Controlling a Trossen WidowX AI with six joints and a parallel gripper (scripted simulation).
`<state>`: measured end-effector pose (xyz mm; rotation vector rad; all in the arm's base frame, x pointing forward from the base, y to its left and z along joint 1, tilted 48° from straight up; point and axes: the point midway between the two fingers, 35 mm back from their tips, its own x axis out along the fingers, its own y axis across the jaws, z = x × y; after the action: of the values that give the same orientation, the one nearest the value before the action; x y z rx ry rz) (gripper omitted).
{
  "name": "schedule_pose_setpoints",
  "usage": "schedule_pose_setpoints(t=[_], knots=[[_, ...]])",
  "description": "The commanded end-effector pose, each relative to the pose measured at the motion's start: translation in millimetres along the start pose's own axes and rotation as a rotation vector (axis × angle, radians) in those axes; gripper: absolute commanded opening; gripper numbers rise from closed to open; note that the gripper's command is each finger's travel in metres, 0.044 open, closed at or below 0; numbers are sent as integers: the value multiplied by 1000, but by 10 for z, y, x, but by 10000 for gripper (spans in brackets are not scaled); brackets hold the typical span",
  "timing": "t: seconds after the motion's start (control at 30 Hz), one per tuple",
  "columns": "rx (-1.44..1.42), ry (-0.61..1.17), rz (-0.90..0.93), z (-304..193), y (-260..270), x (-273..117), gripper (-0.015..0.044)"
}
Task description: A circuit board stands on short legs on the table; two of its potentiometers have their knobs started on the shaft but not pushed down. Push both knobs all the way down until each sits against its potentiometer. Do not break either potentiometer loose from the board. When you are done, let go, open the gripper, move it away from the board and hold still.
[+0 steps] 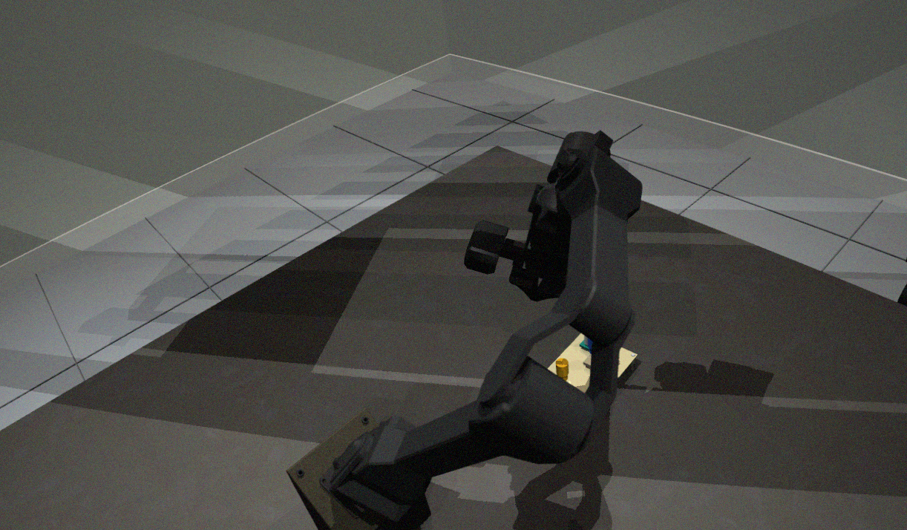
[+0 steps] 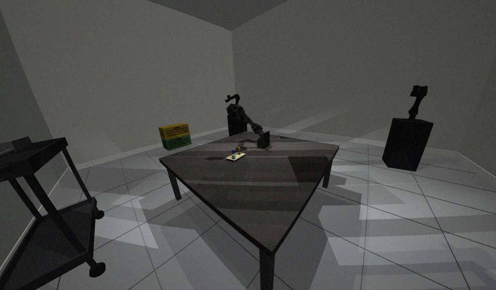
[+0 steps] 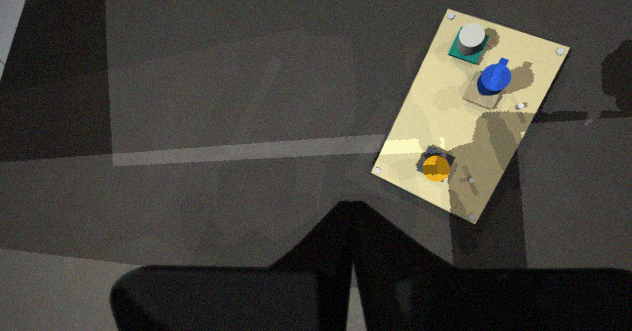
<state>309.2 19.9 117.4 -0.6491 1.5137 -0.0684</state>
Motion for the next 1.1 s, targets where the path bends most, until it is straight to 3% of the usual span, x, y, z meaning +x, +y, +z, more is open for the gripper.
schedule_pose_setpoints(t=[0.0, 0.57, 1.07], knots=[[107, 54, -59, 5, -89, 137, 0], [506, 204, -360, -40, -417, 690, 0], [510, 205, -364, -100, -483, 892, 0]])
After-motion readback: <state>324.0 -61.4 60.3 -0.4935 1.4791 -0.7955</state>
